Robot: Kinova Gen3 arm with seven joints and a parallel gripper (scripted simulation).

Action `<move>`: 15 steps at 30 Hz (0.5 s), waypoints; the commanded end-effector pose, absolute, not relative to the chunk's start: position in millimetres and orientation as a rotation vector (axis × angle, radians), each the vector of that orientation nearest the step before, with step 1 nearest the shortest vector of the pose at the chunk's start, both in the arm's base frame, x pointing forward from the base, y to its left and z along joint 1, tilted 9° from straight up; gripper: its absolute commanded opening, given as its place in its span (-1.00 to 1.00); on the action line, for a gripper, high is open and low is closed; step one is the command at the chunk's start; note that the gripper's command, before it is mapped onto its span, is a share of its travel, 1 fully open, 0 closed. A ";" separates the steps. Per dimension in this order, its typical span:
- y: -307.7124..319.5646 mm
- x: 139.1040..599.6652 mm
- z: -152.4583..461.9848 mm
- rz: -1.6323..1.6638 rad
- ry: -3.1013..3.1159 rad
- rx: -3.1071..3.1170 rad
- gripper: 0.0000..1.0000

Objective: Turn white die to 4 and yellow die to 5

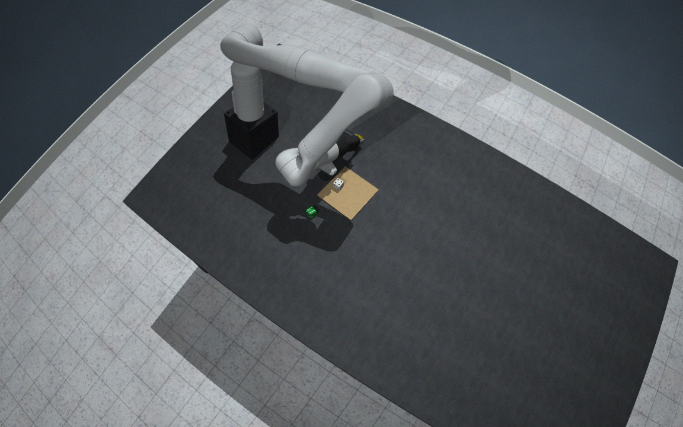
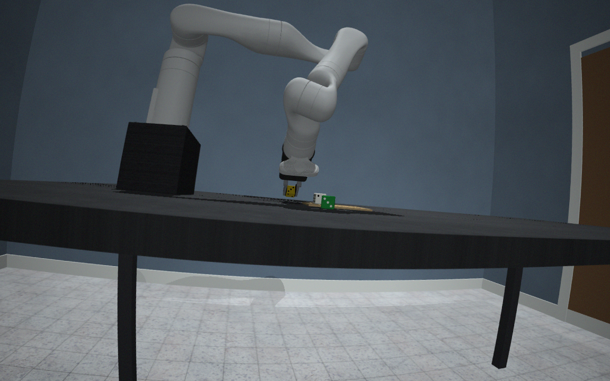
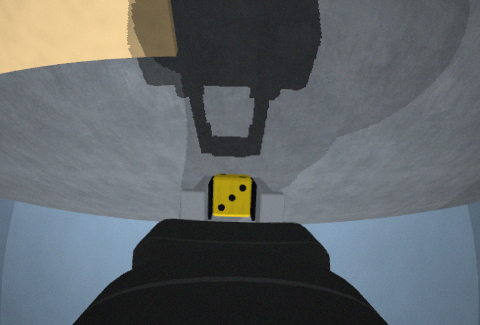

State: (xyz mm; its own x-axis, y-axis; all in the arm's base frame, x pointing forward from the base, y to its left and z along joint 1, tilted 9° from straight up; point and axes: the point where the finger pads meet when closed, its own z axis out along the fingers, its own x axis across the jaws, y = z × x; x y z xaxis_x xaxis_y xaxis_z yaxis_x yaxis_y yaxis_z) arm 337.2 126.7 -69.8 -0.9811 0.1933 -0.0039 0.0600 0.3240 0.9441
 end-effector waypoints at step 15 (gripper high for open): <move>127.5 337.9 -75.1 1.746 2.459 0.236 -0.02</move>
